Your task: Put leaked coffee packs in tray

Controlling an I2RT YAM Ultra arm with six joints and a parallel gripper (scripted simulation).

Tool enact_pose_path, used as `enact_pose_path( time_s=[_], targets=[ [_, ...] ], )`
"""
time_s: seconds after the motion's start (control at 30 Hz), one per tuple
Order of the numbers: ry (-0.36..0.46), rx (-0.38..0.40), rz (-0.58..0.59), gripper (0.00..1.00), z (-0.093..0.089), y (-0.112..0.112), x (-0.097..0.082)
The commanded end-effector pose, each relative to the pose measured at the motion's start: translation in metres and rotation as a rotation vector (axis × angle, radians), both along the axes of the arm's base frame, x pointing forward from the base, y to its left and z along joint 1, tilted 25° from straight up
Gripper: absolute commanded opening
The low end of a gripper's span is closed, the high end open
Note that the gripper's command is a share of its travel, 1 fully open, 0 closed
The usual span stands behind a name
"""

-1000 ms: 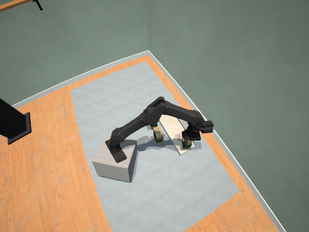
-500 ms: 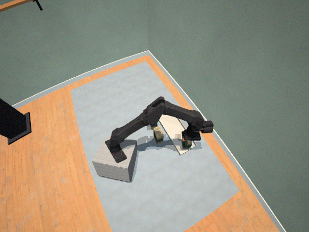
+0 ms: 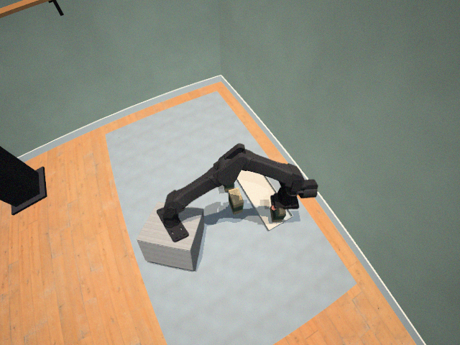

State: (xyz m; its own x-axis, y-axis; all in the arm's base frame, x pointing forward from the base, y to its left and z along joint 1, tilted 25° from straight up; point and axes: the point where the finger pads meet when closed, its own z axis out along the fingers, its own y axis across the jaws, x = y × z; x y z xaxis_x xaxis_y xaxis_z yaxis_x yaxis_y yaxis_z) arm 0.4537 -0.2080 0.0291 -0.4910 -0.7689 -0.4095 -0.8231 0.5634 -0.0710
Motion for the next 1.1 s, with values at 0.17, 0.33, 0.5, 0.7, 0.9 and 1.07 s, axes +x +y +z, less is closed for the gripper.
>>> enact_pose_path(
  time_s=[0.17,0.33,0.5,0.7,0.9,1.07],
  targets=[
    [-0.040,-0.017,-0.011,0.78,0.034,-0.013,-0.002],
    [-0.040,-0.018,-0.011,0.78,0.068,-0.023,-0.015],
    [-0.010,0.003,-0.011,0.78,0.072,-0.029,-0.023],
    [-0.010,0.003,-0.001,0.78,0.075,-0.026,-0.022],
    [-0.010,0.003,-0.002,0.78,0.075,-0.026,-0.022],
    [-0.010,0.004,-0.003,0.78,0.075,-0.026,-0.022]
  ],
)
